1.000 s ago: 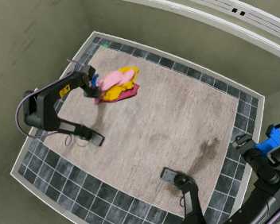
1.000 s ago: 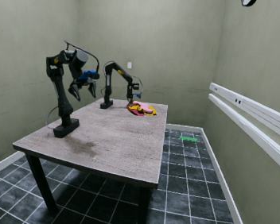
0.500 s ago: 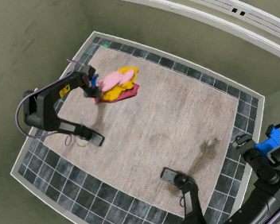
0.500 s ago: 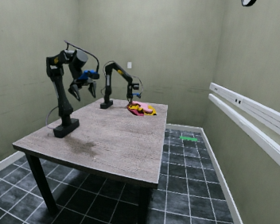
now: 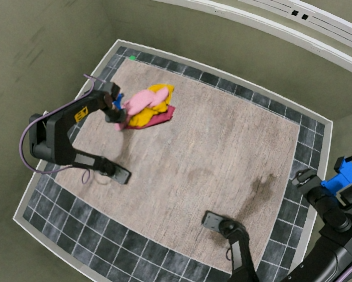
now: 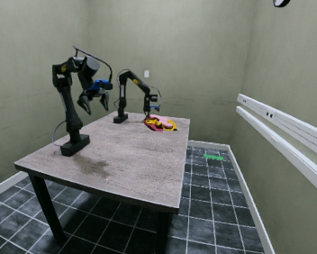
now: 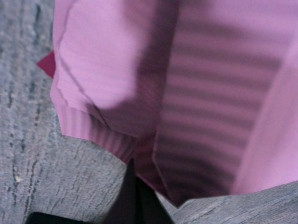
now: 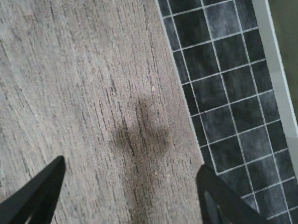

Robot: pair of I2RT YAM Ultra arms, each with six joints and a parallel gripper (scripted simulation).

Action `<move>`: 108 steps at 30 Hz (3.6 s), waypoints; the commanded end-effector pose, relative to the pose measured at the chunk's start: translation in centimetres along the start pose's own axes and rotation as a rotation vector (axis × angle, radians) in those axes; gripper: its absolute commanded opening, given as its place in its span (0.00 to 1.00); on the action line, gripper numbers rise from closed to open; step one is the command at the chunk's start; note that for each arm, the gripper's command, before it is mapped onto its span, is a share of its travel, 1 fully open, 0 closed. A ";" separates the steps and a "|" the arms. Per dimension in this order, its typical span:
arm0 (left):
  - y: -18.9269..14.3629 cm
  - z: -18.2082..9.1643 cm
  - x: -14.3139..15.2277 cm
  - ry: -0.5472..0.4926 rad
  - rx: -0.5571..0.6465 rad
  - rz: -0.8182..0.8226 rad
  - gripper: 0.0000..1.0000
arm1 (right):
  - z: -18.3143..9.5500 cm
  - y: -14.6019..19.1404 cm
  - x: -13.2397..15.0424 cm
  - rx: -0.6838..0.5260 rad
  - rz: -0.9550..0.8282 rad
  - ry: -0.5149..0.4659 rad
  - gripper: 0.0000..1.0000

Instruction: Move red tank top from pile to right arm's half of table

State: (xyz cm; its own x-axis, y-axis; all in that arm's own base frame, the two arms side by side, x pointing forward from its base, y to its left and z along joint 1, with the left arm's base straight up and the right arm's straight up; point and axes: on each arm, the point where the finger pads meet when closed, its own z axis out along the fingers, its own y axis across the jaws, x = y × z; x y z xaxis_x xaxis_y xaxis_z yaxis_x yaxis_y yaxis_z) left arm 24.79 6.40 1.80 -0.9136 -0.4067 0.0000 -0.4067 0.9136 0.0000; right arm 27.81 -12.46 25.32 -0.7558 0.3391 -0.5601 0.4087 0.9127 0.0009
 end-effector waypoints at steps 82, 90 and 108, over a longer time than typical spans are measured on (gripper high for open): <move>-0.6 -22.9 -2.9 -0.609 -0.032 0.011 0.00 | -2.1 0.1 -2.2 -0.005 -0.006 -0.099 0.92; -0.4 -26.5 -2.0 -0.720 -0.024 0.003 0.00 | -2.1 0.1 -2.2 -0.005 -0.006 -0.099 0.92; 0.3 -32.0 0.4 -0.889 -0.001 -0.017 0.00 | -2.1 0.1 -2.2 -0.005 -0.006 -0.099 0.92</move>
State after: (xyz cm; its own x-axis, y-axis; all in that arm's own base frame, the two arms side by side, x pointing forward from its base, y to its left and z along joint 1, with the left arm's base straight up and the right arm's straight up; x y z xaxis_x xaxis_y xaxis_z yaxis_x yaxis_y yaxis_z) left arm 24.88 6.49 31.82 -0.6114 -0.2722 -0.7430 -0.4080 0.9130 0.0013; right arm 27.81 -12.46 25.32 -0.7558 0.3390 -0.5601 0.4088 0.9126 0.0008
